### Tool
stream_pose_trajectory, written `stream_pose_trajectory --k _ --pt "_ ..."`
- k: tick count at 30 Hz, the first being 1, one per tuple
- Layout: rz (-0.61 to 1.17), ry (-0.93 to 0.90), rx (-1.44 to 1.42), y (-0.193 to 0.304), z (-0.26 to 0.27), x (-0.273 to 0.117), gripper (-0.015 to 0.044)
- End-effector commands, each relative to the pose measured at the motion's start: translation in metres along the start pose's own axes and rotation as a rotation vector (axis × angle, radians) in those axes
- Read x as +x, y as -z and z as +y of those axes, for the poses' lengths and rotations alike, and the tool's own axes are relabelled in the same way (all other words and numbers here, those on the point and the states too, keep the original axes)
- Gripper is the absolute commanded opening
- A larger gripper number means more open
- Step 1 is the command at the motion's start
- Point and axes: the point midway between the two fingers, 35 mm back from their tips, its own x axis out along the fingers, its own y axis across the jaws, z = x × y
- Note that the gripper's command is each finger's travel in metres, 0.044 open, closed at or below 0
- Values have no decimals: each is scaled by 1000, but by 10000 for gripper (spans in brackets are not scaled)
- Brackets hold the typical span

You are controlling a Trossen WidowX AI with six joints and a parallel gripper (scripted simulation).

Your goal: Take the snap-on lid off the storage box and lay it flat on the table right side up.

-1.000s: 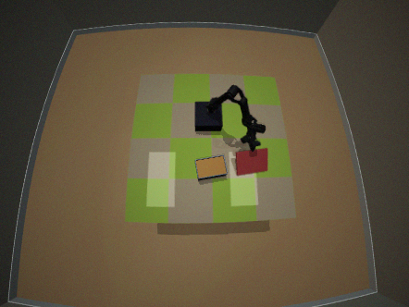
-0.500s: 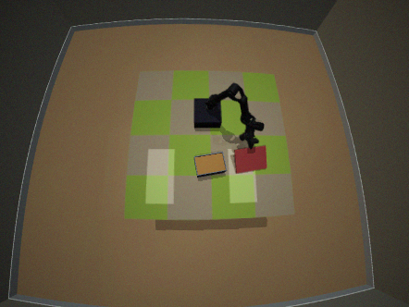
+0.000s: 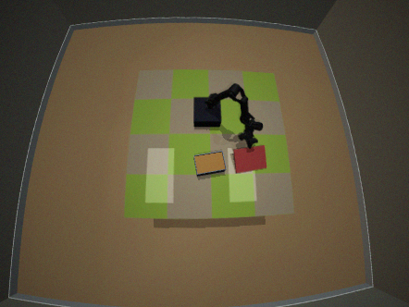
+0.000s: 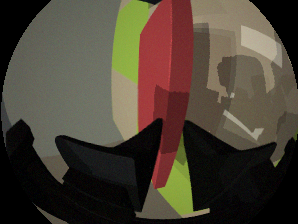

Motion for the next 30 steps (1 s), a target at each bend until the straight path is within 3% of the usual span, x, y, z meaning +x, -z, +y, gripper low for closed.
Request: stream_pose_trajectory --k 1,2,12,14,20,30 --pt "-5 19 -12 -3 -10 4 0" --pt "-5 19 -12 -3 -11 5 0" --pt "-5 19 -12 0 0 1 263" --pt "-5 19 -12 0 0 1 275" --pt "-5 20 -12 -1 -8 -8 433" --pt "-5 22 -12 -1 -21 -23 440"
